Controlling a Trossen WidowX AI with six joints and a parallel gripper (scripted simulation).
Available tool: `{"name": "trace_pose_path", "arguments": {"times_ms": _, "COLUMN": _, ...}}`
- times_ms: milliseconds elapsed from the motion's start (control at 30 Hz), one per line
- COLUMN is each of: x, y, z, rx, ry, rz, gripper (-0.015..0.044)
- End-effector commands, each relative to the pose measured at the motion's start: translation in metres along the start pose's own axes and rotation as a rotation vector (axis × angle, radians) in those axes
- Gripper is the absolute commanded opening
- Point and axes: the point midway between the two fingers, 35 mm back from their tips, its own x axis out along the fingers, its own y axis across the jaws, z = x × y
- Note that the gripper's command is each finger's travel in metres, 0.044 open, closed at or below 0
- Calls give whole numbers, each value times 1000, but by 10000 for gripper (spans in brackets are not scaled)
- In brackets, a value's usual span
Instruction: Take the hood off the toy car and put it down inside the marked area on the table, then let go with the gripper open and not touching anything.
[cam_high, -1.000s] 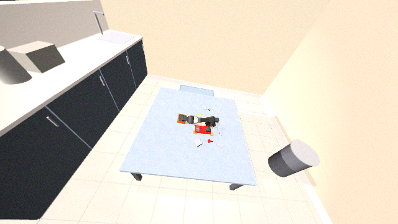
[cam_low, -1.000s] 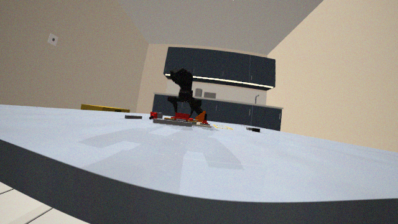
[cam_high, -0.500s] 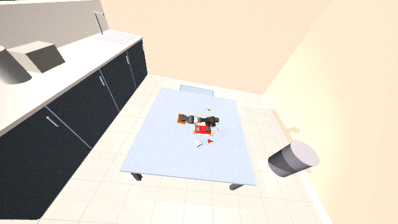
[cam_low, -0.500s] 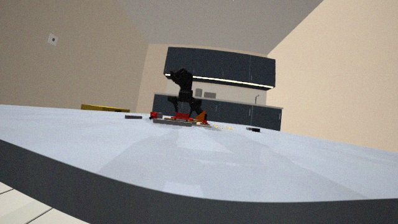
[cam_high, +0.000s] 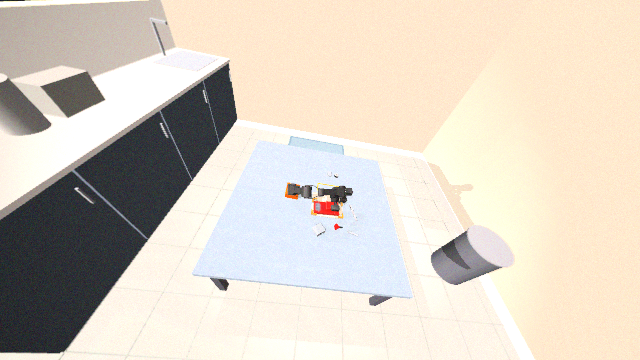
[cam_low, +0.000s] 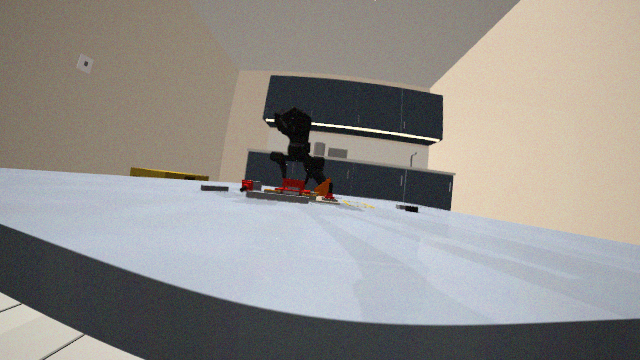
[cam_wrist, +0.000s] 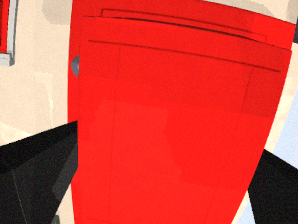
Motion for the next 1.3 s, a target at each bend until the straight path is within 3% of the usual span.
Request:
{"name": "trace_pose_path", "arguments": {"times_ms": 0, "x": -4, "y": 0, "z": 1, "rx": 5, "ry": -2, "rz": 4, "gripper": 0}}
{"name": "trace_pose_path", "arguments": {"times_ms": 733, "x": -18, "y": 0, "z": 0, "rx": 5, "ry": -2, "rz": 4, "gripper": 0}}
{"name": "trace_pose_path", "arguments": {"times_ms": 1133, "x": -63, "y": 1, "z": 0, "rx": 4, "ry": -2, "rz": 6, "gripper": 0}}
{"name": "trace_pose_path", "arguments": {"times_ms": 1267, "x": -56, "y": 5, "z": 2, "rx": -1, "ry": -7, "rz": 3, "gripper": 0}}
